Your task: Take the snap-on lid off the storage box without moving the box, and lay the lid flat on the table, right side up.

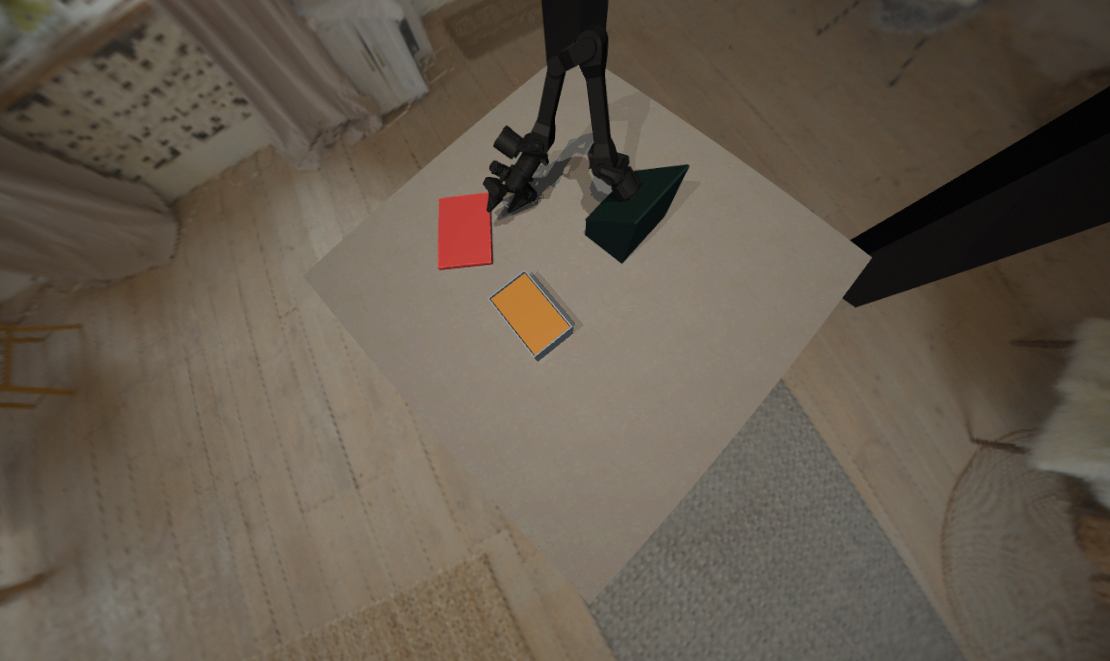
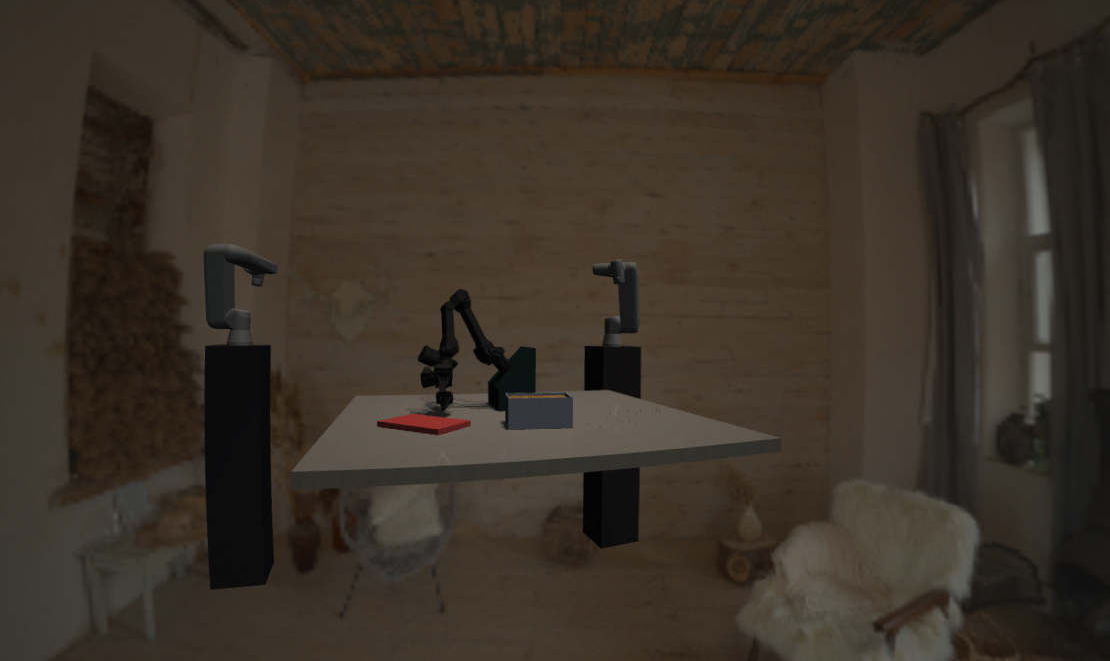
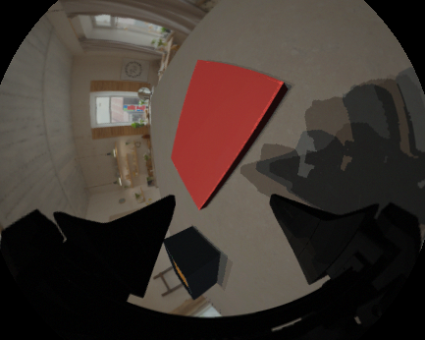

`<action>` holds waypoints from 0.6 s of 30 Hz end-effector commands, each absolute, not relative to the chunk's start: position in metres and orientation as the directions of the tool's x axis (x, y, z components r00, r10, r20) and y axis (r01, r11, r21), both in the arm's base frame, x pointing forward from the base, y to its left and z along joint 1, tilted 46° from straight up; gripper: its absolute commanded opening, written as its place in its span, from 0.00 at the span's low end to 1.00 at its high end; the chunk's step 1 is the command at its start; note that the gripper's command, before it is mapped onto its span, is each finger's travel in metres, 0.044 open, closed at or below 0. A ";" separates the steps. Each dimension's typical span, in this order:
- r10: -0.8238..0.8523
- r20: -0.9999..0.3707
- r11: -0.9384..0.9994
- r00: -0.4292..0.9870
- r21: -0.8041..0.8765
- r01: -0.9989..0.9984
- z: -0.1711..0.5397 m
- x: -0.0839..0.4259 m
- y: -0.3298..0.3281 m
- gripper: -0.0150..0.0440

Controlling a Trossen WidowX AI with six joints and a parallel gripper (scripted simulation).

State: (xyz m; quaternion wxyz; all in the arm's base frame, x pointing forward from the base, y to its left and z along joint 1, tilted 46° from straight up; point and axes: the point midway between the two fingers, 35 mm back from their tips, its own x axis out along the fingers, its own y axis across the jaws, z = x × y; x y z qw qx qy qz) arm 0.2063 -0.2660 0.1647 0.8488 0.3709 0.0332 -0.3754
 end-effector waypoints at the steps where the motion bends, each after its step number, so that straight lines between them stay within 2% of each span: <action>1: -0.610 -0.336 0.447 0.718 0.602 0.662 0.163 0.199 -0.264 1.00; 18: -0.610 -0.337 0.447 0.717 0.601 0.662 0.173 0.184 -0.250 1.00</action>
